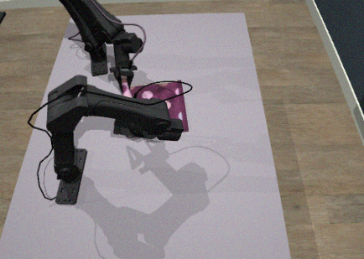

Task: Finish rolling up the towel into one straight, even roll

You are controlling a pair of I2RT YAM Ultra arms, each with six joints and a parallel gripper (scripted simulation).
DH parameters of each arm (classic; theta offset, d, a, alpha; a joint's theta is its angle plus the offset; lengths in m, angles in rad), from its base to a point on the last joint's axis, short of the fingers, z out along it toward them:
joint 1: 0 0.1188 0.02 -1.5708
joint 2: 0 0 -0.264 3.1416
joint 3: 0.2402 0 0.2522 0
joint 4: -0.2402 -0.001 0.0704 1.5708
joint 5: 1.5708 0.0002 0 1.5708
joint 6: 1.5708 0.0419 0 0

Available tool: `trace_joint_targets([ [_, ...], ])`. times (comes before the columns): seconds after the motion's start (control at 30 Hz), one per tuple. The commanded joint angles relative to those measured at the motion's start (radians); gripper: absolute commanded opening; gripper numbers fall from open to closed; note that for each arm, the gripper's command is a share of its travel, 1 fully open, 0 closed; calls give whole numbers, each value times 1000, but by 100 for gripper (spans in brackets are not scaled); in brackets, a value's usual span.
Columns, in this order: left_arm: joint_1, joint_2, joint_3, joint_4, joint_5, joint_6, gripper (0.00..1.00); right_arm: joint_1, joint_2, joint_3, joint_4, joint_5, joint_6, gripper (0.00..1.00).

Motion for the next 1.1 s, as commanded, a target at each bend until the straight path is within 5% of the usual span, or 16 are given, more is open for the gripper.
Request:
trace_joint_targets([
  [0.0,33,59,53,-104,127,51,25,19,-94,-68,137,-22,2,90],
  [0.47,166,372,234,-363,361,194,25,129,-727,-583,713,-18,121,96],
  [0.77,187,466,291,-461,401,268,25,181,-883,-714,873,34,211,98],
  [1.07,188,508,286,-437,402,286,25,155,-806,-684,882,9,134,98],
])
